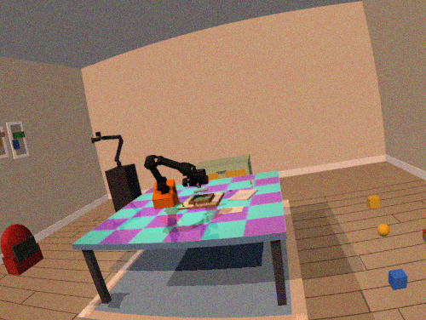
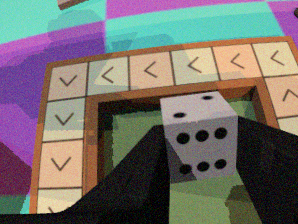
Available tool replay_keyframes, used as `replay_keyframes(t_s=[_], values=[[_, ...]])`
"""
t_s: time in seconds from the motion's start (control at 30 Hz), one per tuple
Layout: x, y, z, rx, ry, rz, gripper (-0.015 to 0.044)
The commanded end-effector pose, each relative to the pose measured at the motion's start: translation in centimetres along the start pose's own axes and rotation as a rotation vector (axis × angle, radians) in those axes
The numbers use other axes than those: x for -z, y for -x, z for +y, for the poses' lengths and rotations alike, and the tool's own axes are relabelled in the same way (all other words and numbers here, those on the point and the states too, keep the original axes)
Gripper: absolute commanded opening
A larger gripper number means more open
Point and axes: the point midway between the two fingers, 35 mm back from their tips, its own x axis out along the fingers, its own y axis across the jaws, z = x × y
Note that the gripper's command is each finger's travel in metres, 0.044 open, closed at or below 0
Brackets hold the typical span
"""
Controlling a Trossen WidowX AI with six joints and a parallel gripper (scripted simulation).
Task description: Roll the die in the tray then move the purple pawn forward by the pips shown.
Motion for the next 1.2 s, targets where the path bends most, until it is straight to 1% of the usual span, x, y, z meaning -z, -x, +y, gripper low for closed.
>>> replay_keyframes(t_s=[0.0, 0.37, 0.63, 0.67, 0.77, 0.9, 0.93, 0.97, 1.0, 1.03, 1.1, 1.17], values=[[-0.1, 0.3, -0.1, 0.002, 0.003, -0.005, 0.0], [0.0, 0.1, 0.0, 0.0, 0.0, 0.0, 0.0], [0.0, 0.1, 0.0, 0.0, 0.0, 0.0, 0.021], [-0.2, 0.3, 0.0, 0.0, 0.0, -0.001, 0.0236], [-2.8, 2.6, -0.1, 0.001, 0.003, -0.007, 0.0315], [-3.0, 2.8, 0.0, 0.001, 0.003, -0.007, 0.042], [-3.0, 2.8, 0.0, 0.001, 0.003, -0.007, 0.044], [-3.0, 2.6, 0.0, -0.006, 0.0, 0.009, 0.044], [-2.8, 2.0, 0.1, -0.026, -0.009, 0.059, 0.044], [-2.5, 1.2, 0.3, -0.054, -0.022, 0.144, 0.044], [-1.9, -0.3, 0.6, -0.09, -0.038, 0.359, 0.044], [-1.4, -1.3, 0.5, -0.079, -0.034, 0.579, 0.044]])
